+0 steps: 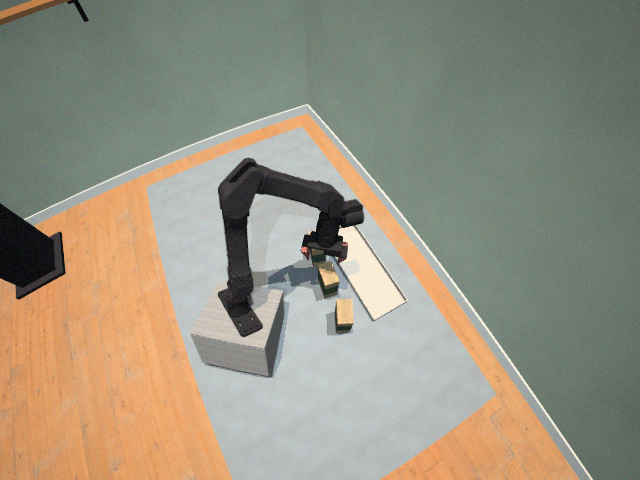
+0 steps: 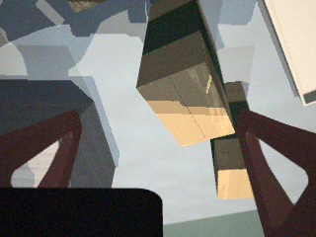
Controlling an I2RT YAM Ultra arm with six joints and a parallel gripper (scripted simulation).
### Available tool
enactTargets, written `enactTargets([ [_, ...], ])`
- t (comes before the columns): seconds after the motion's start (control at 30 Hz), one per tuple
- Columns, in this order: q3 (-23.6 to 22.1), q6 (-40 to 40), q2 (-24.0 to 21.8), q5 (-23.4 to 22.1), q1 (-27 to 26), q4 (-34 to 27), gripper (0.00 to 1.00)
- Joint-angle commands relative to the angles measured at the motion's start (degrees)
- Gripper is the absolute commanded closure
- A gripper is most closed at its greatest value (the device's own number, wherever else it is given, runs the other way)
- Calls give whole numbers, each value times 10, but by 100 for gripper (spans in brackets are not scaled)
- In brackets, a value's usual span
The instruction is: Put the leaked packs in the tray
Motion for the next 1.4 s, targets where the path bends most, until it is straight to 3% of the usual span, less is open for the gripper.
enactTargets([
  [0.0, 17, -97, 22, -29, -51, 16, 0],
  [0.17, 22, -184, 48, -52, -127, 22, 0],
  [0.23, 22, -184, 48, -52, -127, 22, 0],
  [0.5, 29, -344, 94, -92, -267, 35, 0],
  [0.73, 39, -433, 124, -116, -343, 39, 0],
  [1.03, 46, -480, 141, -130, -381, 39, 0],
  [1.37, 48, -487, 144, -132, -386, 38, 0],
])
